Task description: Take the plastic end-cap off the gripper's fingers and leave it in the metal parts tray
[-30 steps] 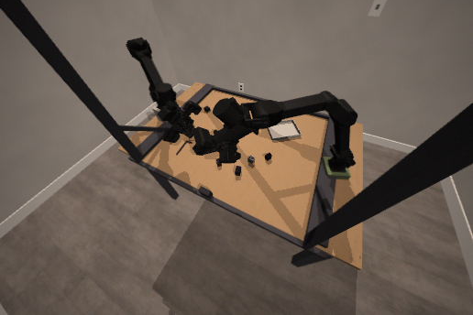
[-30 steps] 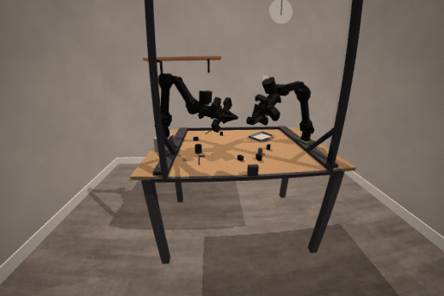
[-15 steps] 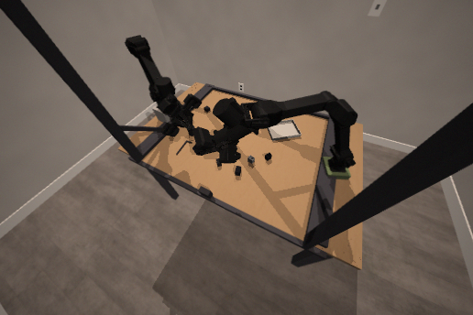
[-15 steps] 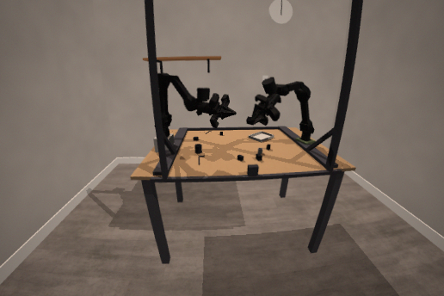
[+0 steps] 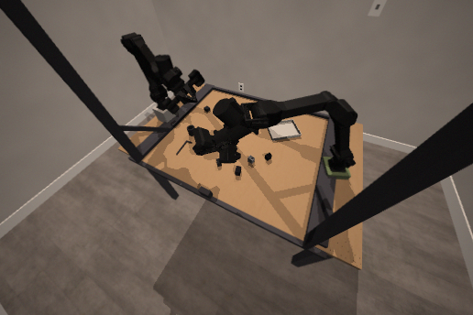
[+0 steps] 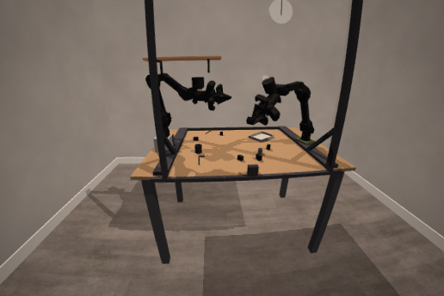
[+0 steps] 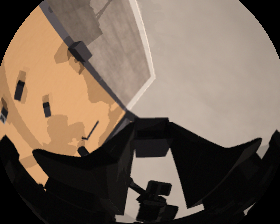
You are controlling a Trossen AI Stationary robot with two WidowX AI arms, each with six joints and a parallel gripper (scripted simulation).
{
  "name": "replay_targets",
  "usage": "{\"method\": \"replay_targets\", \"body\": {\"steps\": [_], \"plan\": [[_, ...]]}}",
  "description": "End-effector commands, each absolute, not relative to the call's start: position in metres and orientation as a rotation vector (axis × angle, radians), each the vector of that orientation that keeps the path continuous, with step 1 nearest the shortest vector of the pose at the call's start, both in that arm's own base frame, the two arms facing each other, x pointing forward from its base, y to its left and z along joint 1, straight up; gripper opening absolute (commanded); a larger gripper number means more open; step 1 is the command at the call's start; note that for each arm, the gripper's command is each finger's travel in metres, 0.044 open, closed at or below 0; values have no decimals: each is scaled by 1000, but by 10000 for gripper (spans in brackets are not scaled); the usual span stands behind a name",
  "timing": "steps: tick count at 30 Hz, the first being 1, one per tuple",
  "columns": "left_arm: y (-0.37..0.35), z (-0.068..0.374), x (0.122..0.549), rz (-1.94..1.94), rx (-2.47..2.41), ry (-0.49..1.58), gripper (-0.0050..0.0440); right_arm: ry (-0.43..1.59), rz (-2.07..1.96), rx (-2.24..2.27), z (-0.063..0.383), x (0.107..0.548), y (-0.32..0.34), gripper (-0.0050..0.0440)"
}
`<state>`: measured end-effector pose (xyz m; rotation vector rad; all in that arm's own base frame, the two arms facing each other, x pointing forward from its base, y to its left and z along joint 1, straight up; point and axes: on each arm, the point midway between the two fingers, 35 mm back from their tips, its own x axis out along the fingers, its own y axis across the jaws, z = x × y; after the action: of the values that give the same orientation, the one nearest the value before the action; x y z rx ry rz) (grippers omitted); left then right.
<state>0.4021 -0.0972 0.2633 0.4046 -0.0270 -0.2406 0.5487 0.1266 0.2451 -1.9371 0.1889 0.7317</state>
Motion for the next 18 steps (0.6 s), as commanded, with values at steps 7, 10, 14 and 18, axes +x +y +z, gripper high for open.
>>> {"method": "replay_targets", "body": {"steps": [7,10,14,18], "plan": [[-49,303,367,-127,224,-45,0,160,690,-1937,266,546,126,0],[-35,312,354,-92,166,-51,0,160,690,-1937,266,546,126,0],[-17,322,335,-46,87,-61,0,160,690,-1937,266,546,126,0],[-9,327,324,-23,46,-68,0,160,690,-1937,266,546,126,0]]}}
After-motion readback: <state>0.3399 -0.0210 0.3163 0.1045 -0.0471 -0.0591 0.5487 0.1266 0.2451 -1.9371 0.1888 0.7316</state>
